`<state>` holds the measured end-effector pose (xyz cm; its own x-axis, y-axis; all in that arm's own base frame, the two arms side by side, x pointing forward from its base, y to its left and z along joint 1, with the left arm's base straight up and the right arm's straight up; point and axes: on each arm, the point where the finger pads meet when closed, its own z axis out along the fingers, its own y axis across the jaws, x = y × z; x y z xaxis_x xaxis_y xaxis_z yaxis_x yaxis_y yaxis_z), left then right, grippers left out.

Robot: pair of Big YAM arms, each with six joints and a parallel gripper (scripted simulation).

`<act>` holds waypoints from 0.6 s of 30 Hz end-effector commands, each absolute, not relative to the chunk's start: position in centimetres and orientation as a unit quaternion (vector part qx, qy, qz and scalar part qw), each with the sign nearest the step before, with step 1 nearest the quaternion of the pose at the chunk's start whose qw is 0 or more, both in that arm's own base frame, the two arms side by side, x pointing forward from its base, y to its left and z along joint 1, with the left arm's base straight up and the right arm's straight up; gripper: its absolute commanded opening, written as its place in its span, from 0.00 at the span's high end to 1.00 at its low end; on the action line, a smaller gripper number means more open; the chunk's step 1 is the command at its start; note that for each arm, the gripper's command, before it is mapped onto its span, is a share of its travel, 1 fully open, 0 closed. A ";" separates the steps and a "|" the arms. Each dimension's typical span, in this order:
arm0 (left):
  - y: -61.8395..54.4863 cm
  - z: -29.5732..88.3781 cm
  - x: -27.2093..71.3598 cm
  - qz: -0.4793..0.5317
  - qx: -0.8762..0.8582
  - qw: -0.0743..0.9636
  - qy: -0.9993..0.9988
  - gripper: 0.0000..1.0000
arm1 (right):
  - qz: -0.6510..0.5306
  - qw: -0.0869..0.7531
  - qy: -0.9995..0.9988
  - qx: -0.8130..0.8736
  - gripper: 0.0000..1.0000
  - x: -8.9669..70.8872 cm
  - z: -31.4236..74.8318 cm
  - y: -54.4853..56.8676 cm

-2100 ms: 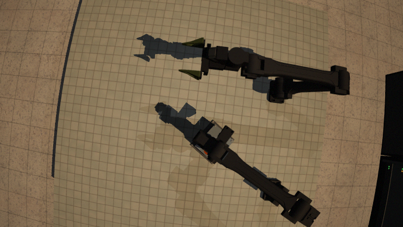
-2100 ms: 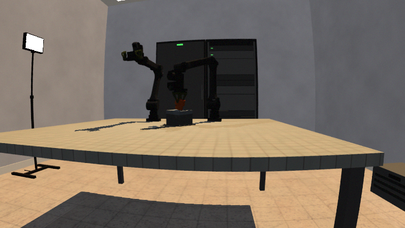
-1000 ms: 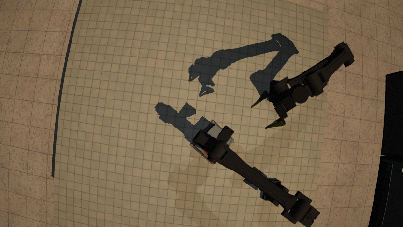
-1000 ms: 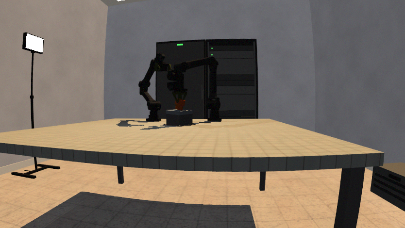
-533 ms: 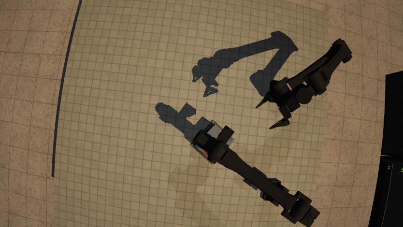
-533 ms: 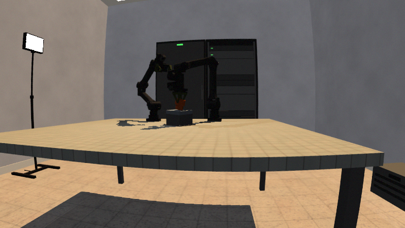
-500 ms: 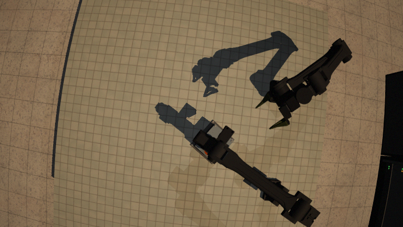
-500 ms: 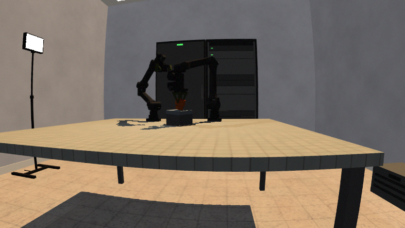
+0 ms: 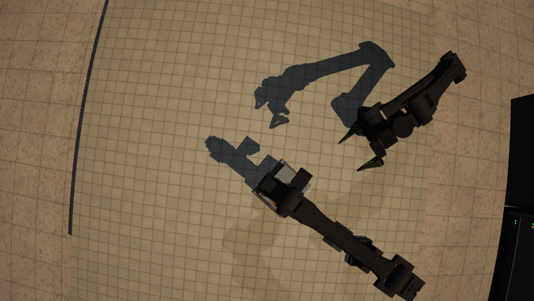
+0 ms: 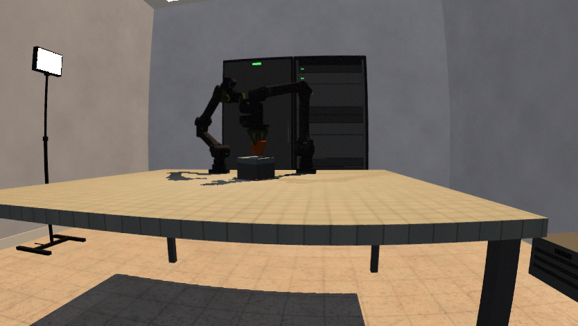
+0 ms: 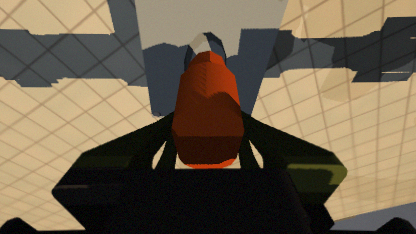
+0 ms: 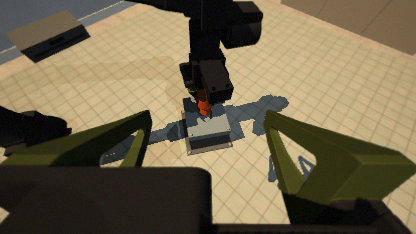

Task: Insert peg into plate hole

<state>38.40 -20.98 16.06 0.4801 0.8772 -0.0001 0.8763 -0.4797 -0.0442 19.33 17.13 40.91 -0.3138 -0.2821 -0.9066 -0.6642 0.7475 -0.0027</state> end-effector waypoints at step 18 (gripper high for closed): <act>-23.8 17.9 39.5 -0.094 -0.876 0.036 -0.472 0.60 | 0.193 0.504 0.789 -0.295 0.00 19.3 41.7 17.0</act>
